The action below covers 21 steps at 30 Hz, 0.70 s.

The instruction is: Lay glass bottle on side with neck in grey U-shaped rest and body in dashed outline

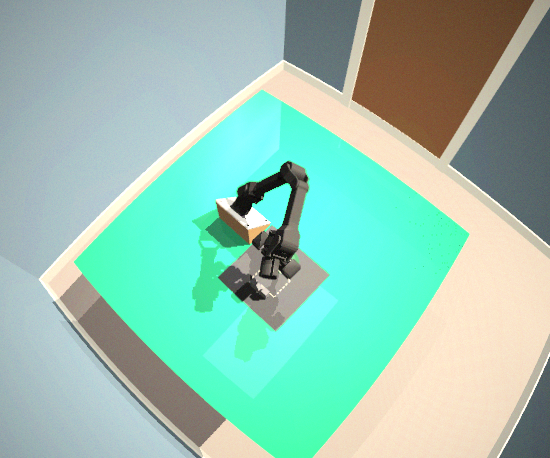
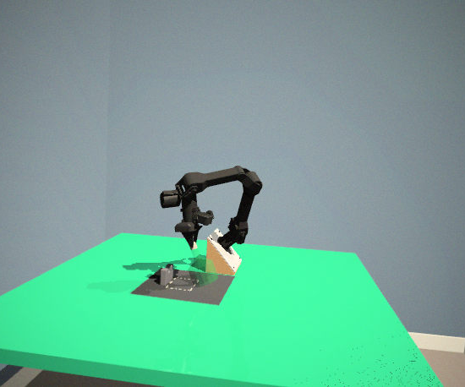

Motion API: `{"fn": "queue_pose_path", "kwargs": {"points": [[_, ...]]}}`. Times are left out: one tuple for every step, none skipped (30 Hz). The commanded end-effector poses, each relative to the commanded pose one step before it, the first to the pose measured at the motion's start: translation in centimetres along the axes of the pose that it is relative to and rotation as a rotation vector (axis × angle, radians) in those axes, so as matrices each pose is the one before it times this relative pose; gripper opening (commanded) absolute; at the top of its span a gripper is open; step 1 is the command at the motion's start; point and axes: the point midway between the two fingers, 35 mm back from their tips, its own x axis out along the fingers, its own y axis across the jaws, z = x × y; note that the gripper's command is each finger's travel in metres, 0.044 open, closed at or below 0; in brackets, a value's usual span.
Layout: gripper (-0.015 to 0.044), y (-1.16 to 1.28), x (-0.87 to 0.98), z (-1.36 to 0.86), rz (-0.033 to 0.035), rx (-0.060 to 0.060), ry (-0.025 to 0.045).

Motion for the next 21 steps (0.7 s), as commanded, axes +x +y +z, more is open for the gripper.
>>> {"fn": "queue_pose_path", "kwargs": {"points": [[0.0112,-0.077,-0.036,-0.98,0.00093,-0.0039,0.00559],[0.0112,-0.005,0.002,-0.13,-0.00028,0.0009,-0.0012],[0.0112,-0.005,0.003,-0.133,-0.00028,0.0009,-0.00118],[0.0112,-0.005,0.004,-0.135,-0.00028,0.0009,-0.00114],[0.0112,-0.005,0.005,-0.135,-0.00027,0.0009,-0.00113],[0.0112,-0.005,0.006,-0.138,-0.00026,0.0009,-0.00111],[0.0112,-0.006,0.007,-0.138,-0.00026,0.0009,-0.00109],[0.0112,-0.006,0.008,-0.138,-0.00025,0.001,-0.00108],[0.0112,-0.006,0.009,-0.137,-0.00024,0.001,-0.00108],[0.0112,-0.006,0.01,-0.137,-0.00023,0.001,-0.00107],[0.0112,-0.006,0.012,-0.137,-0.00021,0.001,-0.00107],[0.0112,-0.006,0.012,-0.137,-0.0002,0.001,-0.00106],[0.0112,-0.006,0.013,-0.137,-0.00018,0.001,-0.00107],[0.0112,-0.007,0.015,-0.137,-0.00016,0.001,-0.00107],[0.0112,-0.007,0.016,-0.137,-0.00013,0.0011,-0.00107],[0.0112,-0.007,0.017,-0.136,-0.00011,0.0011,-0.00107],[0.0112,-0.007,0.017,-0.136,-0.00009,0.0011,-0.00107],[0.0112,-0.007,0.018,-0.136,-0.00007,0.0011,-0.00108],[0.0112,-0.008,0.019,-0.136,-0.00005,0.0012,-0.00107],[0.0112,-0.008,0.02,-0.135,-0.00004,0.0012,-0.00102],[0.0112,-0.008,0.021,-0.135,-0.00002,0.0012,-0.00097]]}}
